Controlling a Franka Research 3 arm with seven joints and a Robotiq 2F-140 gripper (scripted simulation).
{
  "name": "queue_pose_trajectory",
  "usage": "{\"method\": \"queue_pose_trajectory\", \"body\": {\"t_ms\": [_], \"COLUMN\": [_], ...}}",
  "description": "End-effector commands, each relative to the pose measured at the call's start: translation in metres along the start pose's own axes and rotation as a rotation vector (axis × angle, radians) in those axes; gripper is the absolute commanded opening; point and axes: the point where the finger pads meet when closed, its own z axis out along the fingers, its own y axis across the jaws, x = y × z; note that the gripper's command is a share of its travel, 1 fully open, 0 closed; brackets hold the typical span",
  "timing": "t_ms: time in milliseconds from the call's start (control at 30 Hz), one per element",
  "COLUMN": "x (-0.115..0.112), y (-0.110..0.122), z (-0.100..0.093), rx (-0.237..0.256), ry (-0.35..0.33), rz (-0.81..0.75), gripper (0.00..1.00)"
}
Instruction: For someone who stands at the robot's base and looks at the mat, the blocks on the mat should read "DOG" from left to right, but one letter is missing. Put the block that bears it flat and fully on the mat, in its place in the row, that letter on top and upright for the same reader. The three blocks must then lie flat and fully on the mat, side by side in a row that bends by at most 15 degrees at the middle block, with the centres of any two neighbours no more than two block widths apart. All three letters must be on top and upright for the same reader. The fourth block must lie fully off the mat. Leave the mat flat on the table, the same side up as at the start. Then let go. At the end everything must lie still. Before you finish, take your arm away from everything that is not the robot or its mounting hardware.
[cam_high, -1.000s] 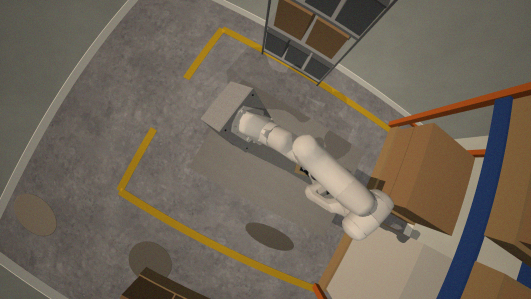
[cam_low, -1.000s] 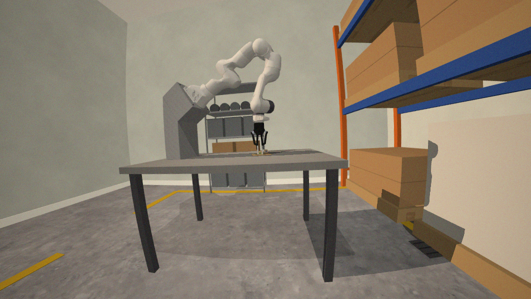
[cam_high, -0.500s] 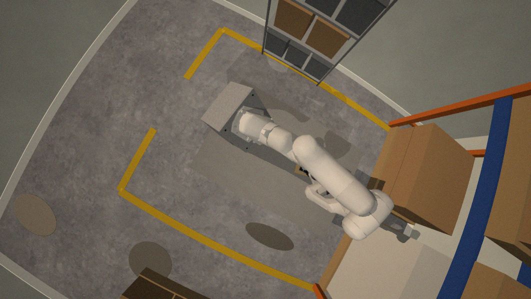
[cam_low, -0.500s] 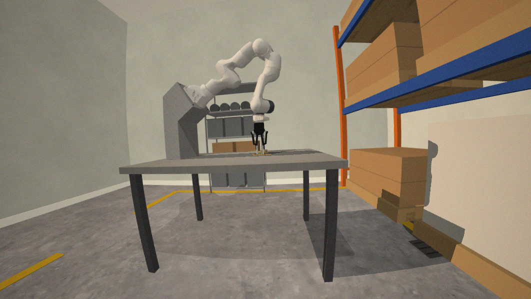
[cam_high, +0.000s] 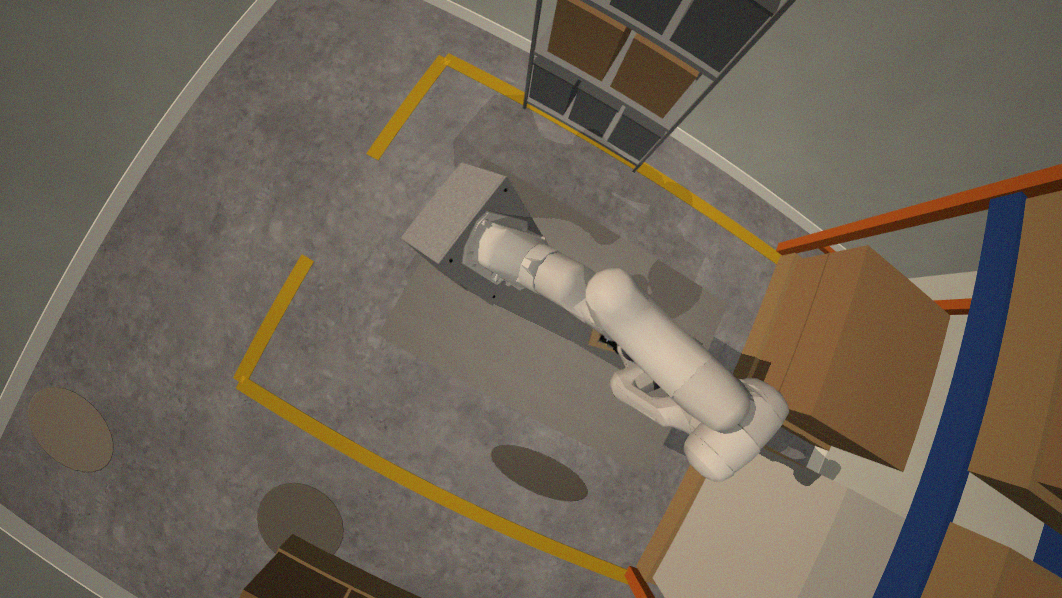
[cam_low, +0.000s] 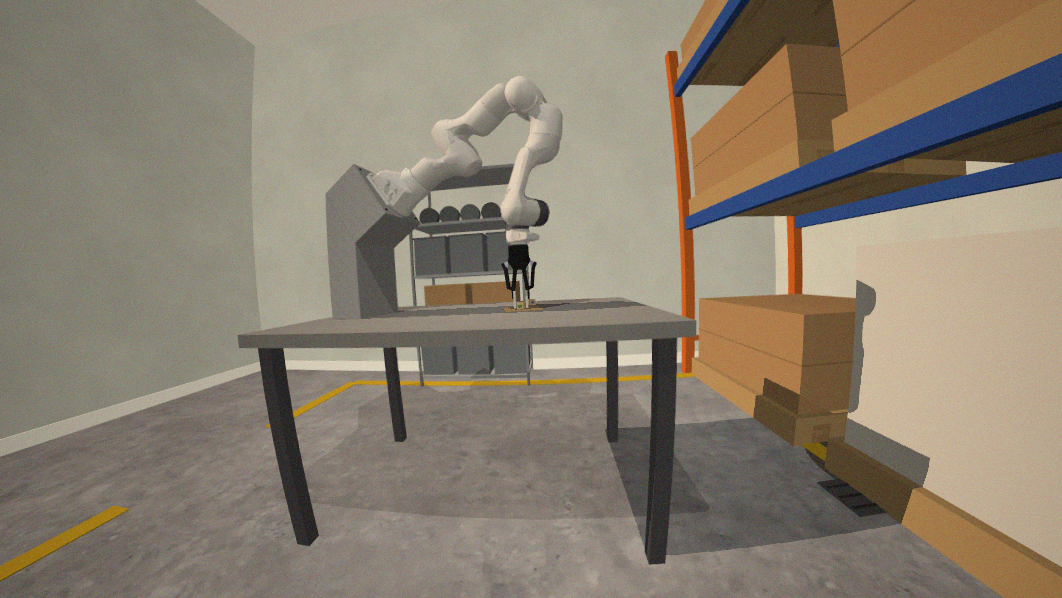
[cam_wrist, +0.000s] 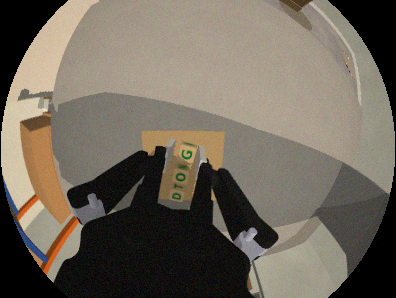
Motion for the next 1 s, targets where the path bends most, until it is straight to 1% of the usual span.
{"method": "queue_pose_trajectory", "body": {"t_ms": [0,267,433,500,967], "x": [0.0,0.0,0.0,0.0,0.0], "y": [0.0,0.001,0.001,0.001,0.001], "z": [-0.002,-0.013,-0.025,-0.025,-0.078], "rx": [0.0,0.0,-0.001,-0.001,0.0], "ry": [0.0,0.0,0.0,0.0,0.001], "rz": [0.003,0.003,0.003,0.003,0.003], "gripper": [0.25,0.25,0.25,0.25,0.25]}}
